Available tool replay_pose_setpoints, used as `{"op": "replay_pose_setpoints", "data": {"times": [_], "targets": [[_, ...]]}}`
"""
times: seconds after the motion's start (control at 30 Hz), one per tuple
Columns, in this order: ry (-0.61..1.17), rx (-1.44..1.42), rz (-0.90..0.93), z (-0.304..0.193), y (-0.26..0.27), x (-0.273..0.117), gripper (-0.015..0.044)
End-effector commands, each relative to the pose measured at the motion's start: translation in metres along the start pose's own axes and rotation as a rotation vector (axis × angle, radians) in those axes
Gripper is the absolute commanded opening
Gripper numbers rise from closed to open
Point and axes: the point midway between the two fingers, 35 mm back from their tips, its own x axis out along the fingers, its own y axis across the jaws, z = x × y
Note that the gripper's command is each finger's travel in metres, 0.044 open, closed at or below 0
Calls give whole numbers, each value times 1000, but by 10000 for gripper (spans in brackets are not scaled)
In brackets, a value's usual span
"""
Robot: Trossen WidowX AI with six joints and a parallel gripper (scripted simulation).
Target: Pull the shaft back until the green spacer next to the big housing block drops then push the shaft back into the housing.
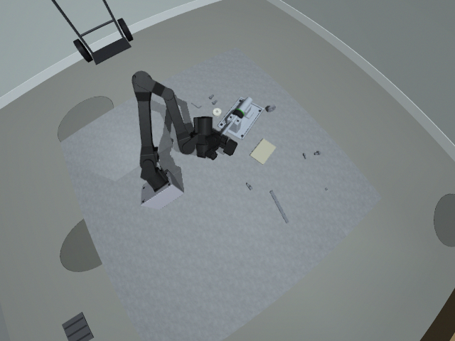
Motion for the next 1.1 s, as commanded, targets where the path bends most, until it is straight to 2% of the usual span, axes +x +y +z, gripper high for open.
{"op": "replay_pose_setpoints", "data": {"times": [0.0,1.07], "targets": [[-2,-3,0,1,0,-1,0],[-2,-3,0,4,0,-3,0]]}}
